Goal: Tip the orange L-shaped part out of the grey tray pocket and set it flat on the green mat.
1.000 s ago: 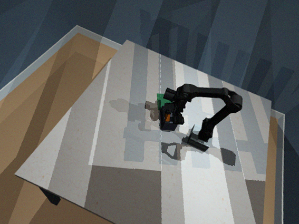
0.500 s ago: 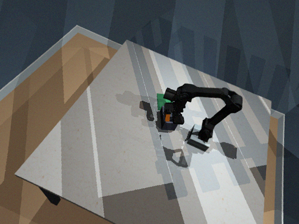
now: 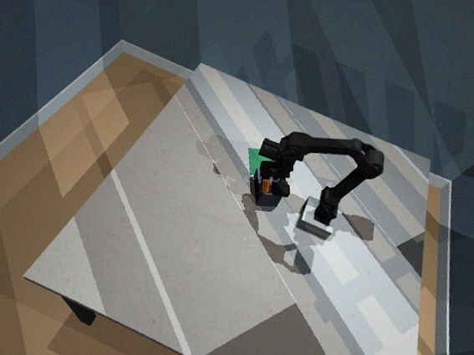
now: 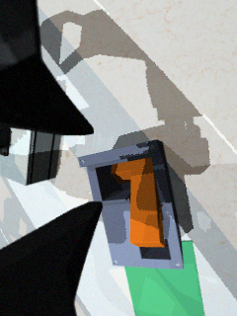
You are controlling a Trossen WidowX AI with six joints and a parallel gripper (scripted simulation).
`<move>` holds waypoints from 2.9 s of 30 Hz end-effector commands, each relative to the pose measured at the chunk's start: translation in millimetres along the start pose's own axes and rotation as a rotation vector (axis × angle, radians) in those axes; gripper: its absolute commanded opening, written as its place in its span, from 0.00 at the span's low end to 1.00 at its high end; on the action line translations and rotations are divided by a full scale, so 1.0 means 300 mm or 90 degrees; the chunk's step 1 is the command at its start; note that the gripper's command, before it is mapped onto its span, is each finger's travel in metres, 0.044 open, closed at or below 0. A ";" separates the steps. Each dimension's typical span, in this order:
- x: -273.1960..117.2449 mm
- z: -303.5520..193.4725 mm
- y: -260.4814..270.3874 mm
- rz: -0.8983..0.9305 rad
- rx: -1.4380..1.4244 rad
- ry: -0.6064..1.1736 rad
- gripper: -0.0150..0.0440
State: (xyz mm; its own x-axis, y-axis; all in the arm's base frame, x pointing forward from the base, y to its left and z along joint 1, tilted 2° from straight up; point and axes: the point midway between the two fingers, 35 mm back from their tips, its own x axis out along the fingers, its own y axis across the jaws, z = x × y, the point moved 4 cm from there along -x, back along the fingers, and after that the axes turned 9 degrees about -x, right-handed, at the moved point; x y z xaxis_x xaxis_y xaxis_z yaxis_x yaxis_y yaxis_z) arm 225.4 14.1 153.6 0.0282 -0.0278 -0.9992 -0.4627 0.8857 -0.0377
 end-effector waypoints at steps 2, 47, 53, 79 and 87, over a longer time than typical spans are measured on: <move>-0.008 0.017 -0.062 0.000 0.242 -0.005 0.73; 0.110 0.030 -0.244 0.004 0.937 -0.010 0.73; 0.143 0.031 -0.245 0.004 0.937 -0.010 0.73; 0.235 0.032 -0.247 0.000 0.934 -0.013 0.60; 0.235 0.032 -0.247 0.000 0.934 -0.013 0.41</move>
State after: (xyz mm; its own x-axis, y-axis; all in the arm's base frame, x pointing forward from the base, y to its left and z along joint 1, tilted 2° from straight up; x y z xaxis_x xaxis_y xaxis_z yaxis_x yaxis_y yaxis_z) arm 269.8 -49.0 85.3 0.0445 -0.0316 -0.9985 0.8331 0.5528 0.0196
